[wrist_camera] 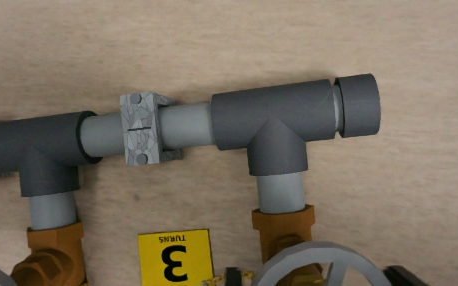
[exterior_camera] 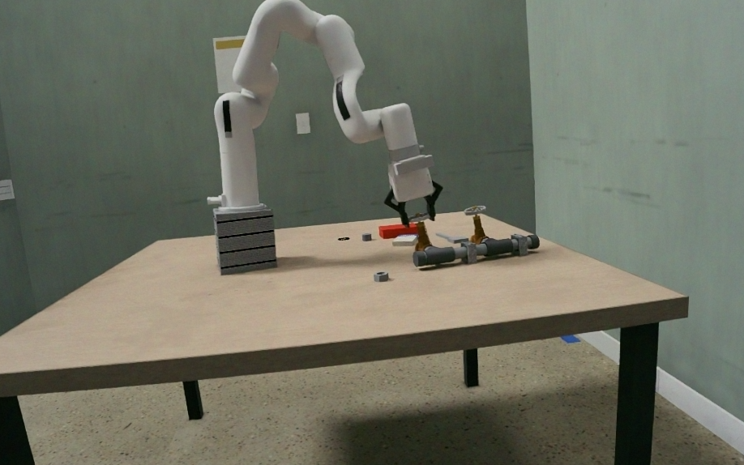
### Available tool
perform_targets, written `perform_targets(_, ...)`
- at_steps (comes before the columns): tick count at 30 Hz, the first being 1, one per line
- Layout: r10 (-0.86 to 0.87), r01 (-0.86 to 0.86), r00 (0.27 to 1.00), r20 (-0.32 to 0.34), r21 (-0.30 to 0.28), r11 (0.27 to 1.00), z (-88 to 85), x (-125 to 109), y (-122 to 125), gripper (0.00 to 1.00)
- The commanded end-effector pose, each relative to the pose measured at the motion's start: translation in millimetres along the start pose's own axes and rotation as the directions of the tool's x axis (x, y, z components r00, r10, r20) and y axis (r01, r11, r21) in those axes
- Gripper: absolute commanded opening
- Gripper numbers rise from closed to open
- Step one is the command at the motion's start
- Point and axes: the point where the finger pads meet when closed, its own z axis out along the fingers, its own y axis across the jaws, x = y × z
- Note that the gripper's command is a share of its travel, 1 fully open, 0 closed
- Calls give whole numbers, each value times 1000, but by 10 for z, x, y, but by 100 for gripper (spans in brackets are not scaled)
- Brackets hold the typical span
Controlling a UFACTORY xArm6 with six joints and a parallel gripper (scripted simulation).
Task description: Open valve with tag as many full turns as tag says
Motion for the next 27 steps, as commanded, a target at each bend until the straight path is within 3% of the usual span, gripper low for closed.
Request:
perform_targets(1,0,0,1000,-2,1,1000,-11,5,-15,0)
perform_targets(27,-17,17,1000,-2,1,1000,-11,5,-15,0)
